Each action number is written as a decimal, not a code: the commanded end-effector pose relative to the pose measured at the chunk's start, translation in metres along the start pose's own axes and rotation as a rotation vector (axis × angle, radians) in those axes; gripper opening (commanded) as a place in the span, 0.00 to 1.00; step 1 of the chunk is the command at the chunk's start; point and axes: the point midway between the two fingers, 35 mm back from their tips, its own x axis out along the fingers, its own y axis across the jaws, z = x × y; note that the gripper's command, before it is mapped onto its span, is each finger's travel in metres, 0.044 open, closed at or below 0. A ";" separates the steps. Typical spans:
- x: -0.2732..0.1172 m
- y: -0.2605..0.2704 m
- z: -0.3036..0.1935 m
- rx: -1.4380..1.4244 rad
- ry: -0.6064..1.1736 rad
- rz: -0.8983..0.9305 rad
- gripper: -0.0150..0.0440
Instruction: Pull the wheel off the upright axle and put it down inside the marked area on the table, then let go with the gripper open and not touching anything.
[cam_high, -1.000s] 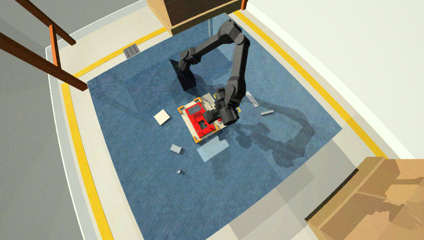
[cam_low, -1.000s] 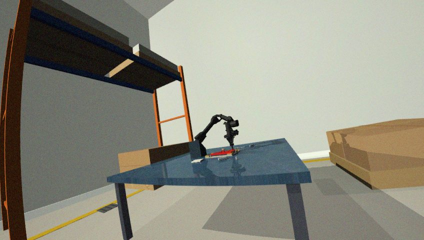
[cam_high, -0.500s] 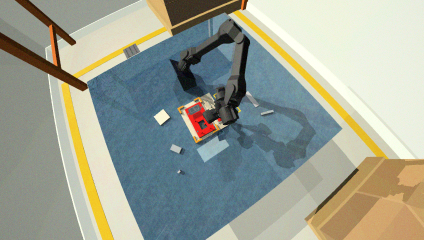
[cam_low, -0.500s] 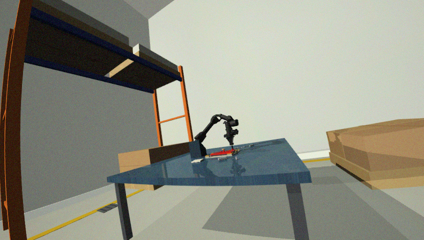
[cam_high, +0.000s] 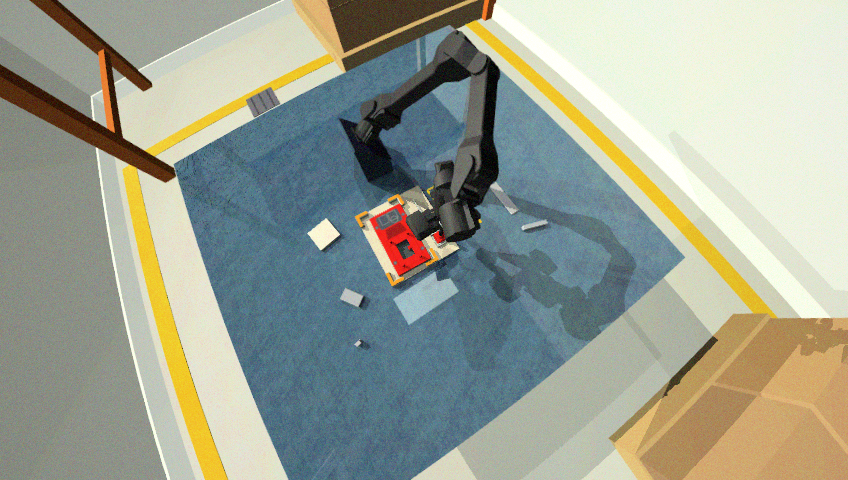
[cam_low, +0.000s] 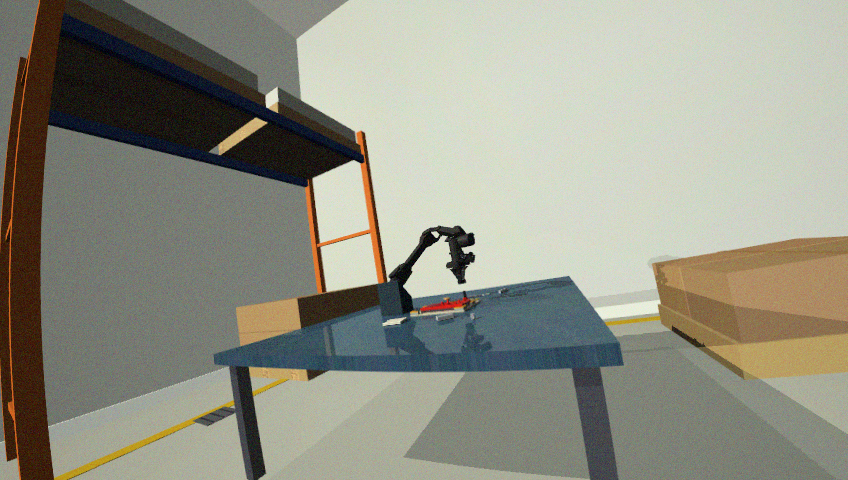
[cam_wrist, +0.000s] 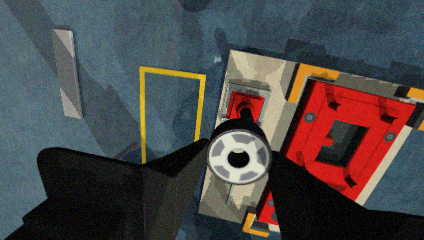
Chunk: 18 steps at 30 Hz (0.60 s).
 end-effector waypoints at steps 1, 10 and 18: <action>0.000 0.011 -0.006 0.005 0.003 0.002 0.25; -0.003 0.037 -0.021 0.003 0.003 0.000 0.25; -0.004 0.058 -0.036 0.001 0.003 0.000 0.25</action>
